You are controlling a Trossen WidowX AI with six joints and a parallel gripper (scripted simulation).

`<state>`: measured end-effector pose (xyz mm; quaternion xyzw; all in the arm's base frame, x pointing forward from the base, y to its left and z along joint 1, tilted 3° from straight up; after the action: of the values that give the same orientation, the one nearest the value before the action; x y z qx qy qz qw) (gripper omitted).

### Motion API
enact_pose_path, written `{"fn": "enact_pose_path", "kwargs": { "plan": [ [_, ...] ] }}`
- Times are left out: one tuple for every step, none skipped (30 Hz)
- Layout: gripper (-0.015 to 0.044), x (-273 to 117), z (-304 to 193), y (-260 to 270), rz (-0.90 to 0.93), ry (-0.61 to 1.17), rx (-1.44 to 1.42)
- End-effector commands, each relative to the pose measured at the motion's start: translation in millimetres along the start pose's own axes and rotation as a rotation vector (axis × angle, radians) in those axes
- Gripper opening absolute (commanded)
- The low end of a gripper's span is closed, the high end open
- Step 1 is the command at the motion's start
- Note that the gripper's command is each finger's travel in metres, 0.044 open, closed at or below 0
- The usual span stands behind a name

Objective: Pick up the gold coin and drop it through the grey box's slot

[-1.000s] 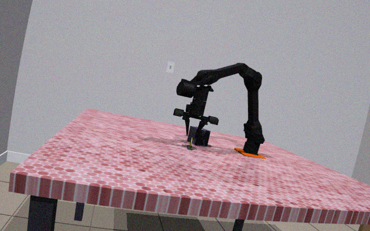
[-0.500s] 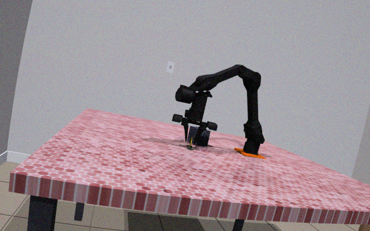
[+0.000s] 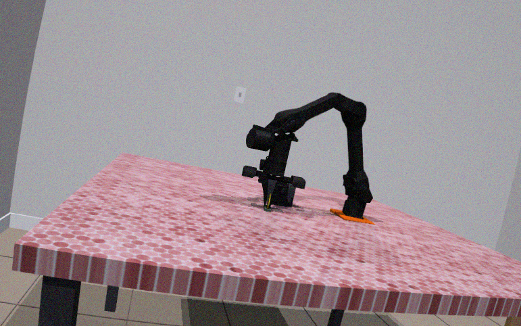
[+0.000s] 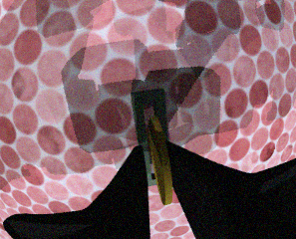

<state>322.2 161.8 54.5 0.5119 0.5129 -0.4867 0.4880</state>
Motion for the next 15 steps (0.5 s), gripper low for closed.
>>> {"fn": "enact_pose_path", "kwargs": {
  "plan": [
    [0.0,2.6,0.1,-1.5,-0.007,0.001,0.005],
    [0.0,2.6,0.1,-1.5,-0.007,0.001,0.005],
    [0.0,2.6,0.1,-1.5,-0.007,0.001,0.005],
    [0.0,2.6,0.1,-1.5,-0.007,0.001,0.005],
    [0.0,2.6,0.1,-1.5,-0.007,0.001,0.005],
    [0.0,2.6,0.1,-1.5,-0.007,0.001,0.005],
    [0.0,2.6,0.1,-1.5,-0.007,0.001,0.005],
    [0.0,2.6,0.1,-1.5,-0.007,0.001,0.005],
    [0.0,2.6,0.1,-1.5,-0.007,0.001,0.005],
    [0.0,2.4,0.0,-1.4,-0.007,0.001,0.005],
    [0.0,1.8,-0.1,-1.3,-0.007,0.001,0.005],
    [0.0,0.9,-0.4,-1.2,-0.007,0.001,0.005],
    [0.0,-0.5,-0.7,-1.0,-0.008,0.002,0.005],
    [0.0,-2.2,-1.1,-0.8,-0.008,0.003,0.005],
    [0.0,-4.0,-1.5,-0.5,-0.008,0.003,0.005]
  ]
}}
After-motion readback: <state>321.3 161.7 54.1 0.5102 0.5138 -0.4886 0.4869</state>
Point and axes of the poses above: the point midway between the two fingers, 35 mm back from their tips, its own x axis out along the fingers, its own y axis across the jaws, z = x × y, the point moved 1 cm from there along -x, back along the fingers, and after that the axes turned 1 degree about -x, right-handed, at the moved point
